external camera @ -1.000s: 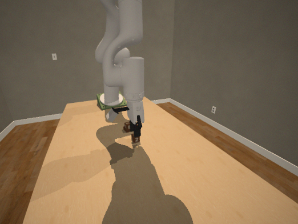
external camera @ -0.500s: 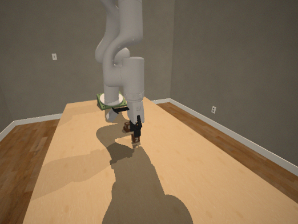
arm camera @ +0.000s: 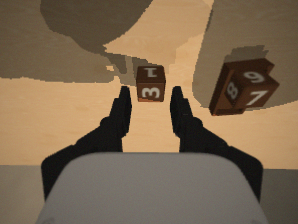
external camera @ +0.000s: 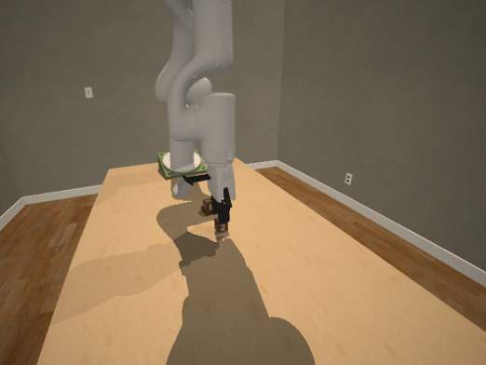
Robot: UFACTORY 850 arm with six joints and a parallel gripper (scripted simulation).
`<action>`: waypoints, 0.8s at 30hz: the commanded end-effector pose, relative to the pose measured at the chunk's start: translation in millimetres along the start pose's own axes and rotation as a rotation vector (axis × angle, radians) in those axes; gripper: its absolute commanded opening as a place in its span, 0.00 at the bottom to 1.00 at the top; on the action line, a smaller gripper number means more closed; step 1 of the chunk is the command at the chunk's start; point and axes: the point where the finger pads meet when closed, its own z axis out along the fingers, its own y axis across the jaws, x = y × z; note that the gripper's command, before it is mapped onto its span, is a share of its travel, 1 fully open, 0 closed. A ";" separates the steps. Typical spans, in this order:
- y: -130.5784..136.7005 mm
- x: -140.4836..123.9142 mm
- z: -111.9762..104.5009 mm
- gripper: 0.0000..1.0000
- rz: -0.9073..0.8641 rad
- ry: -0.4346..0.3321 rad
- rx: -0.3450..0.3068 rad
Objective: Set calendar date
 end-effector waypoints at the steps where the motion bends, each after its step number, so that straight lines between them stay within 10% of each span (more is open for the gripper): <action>1: -0.8 0.0 -0.5 0.49 0.000 0.000 0.002; 24: -0.8 0.0 12.9 0.49 0.000 0.000 0.002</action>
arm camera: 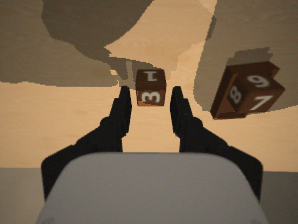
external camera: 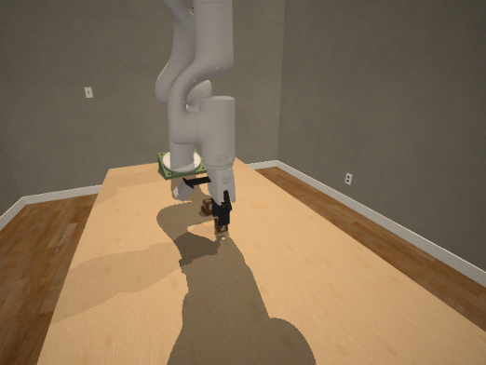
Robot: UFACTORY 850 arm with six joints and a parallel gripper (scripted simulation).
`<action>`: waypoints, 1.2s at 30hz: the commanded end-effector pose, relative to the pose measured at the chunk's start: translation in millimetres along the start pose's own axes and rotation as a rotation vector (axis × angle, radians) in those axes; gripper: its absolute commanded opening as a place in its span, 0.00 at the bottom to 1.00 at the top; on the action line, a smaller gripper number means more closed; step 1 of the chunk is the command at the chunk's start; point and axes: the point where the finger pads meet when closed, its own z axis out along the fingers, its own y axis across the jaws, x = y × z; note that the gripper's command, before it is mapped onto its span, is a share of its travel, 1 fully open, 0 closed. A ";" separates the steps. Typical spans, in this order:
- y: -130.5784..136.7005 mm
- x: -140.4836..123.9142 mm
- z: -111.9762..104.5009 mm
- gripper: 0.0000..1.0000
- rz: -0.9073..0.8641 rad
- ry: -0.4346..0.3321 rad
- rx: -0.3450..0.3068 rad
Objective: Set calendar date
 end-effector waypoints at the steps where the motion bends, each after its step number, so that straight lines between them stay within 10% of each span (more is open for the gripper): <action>1: -0.9 0.0 5.3 0.49 0.000 0.000 0.002; 36: -0.9 0.0 20.0 0.49 0.000 0.000 0.002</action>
